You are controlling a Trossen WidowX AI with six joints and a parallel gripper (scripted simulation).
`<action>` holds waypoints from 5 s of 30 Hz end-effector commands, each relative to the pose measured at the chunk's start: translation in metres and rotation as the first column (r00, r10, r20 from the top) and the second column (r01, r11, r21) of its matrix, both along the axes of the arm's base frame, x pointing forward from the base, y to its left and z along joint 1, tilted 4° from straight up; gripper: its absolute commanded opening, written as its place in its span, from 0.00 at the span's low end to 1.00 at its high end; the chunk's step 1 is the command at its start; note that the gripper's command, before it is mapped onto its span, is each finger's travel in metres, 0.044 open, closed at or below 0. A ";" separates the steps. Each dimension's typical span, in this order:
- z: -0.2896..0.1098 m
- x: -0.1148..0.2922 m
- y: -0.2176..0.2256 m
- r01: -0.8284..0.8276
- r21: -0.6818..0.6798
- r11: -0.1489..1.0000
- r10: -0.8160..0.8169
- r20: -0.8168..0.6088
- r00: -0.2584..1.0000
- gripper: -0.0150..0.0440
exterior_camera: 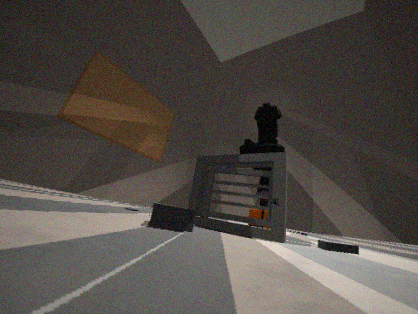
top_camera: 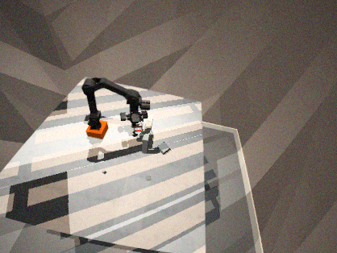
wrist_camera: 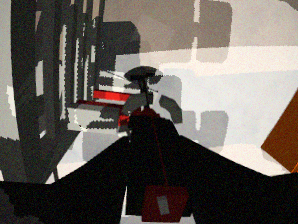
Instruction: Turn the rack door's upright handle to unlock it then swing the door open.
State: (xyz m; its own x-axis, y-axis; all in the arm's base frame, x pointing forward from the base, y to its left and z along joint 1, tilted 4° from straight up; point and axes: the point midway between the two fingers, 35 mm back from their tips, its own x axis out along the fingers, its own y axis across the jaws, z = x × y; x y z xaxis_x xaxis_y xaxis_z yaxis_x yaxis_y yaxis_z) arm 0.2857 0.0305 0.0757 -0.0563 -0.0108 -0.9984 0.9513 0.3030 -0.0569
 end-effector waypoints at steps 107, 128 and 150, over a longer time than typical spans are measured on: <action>0.008 -0.081 -0.186 -0.977 0.055 0.207 0.978 0.015 0.208 0.30; 0.015 -0.079 -0.187 -0.977 0.055 0.207 0.978 0.015 0.208 0.76; 0.046 -0.077 -0.186 -0.977 0.055 0.208 0.978 0.015 0.209 0.76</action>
